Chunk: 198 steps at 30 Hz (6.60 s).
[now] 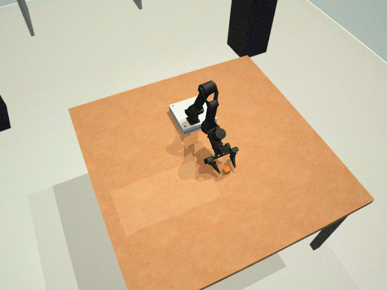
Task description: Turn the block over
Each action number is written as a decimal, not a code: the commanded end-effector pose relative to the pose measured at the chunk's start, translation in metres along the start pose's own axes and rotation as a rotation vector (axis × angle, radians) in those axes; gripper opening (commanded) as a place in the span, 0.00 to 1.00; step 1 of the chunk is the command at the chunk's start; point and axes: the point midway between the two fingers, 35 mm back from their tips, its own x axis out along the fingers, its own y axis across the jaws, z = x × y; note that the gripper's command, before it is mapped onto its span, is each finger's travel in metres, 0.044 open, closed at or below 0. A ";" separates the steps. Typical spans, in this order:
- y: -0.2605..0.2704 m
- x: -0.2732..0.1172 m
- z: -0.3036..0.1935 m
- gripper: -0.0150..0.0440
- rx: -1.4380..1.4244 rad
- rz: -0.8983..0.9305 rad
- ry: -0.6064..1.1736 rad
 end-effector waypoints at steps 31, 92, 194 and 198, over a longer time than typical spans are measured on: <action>0.001 0.007 0.009 1.00 -0.011 -0.002 0.144; 0.001 0.002 0.047 1.00 -0.005 -0.006 1.059; 0.001 0.012 0.028 0.25 -0.007 -0.004 0.490; 0.001 0.020 0.023 0.25 -0.008 -0.003 0.430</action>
